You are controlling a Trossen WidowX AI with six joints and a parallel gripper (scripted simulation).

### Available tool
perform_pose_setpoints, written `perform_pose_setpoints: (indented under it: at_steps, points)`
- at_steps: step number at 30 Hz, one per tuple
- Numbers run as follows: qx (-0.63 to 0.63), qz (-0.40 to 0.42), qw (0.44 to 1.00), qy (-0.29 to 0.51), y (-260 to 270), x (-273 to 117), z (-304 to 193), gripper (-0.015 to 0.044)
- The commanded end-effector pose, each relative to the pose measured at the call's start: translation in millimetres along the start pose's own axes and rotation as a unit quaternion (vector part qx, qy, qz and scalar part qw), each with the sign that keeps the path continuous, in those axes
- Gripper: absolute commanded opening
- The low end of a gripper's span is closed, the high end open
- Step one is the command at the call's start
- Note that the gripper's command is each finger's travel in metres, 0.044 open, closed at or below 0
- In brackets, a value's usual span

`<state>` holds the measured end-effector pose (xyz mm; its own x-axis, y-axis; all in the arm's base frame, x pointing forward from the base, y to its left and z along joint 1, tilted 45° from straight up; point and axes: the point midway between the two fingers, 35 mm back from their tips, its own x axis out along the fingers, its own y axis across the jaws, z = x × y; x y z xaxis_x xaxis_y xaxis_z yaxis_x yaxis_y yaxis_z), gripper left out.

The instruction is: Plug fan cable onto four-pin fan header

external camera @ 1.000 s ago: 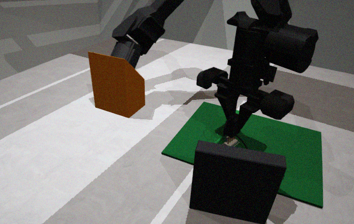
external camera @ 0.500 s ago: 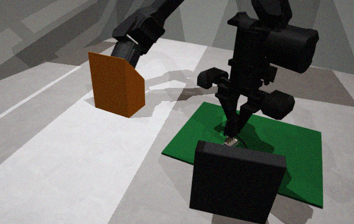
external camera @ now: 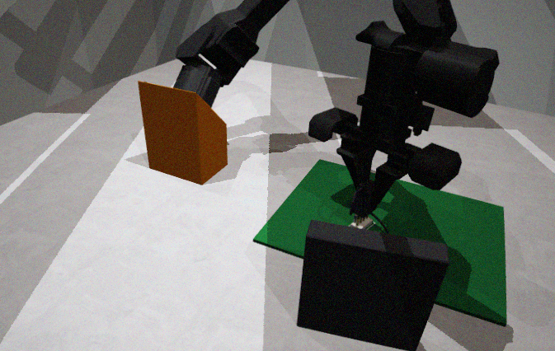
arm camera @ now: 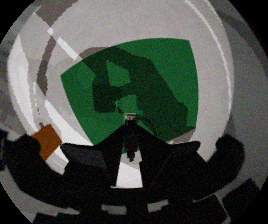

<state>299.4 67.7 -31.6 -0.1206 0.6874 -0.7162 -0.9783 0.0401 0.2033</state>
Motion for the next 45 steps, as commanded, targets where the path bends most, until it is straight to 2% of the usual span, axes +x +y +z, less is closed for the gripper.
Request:
perform_pose_setpoints:
  at_steps: [1,45]
  points:
    - [0.002,0.0,1.0,-0.003,0.2,1.2,0.6,0.0]
    - [0.003,0.0,1.0,-0.003,0.3,20.9,1.0,0.0]
